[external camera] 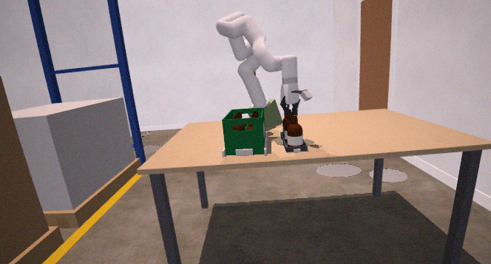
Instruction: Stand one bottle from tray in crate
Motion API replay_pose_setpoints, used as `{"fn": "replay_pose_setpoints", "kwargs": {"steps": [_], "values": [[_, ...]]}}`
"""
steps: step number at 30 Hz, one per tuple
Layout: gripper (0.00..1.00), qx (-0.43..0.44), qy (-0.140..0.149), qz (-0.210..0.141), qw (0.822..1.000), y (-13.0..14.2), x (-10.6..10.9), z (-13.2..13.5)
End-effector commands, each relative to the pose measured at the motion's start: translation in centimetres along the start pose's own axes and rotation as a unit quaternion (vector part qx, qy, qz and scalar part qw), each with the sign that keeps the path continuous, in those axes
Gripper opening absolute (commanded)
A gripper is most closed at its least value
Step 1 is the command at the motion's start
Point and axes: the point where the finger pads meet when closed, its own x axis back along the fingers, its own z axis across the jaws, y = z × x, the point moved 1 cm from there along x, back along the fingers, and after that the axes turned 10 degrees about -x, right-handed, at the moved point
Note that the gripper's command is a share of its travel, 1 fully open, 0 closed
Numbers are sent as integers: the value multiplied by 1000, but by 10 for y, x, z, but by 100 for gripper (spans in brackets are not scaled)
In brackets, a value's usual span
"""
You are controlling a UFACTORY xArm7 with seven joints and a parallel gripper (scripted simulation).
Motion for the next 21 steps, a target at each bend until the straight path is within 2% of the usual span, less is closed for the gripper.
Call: {"fn": "replay_pose_setpoints", "kwargs": {"steps": [1,19,20,21], "values": [[65,0,0,2,1000,-1,0,0],[65,0,0,2,1000,-1,0,0],[0,0,0,2,1000,-1,0,0],[0,0,0,2,1000,-1,0,0]]}}
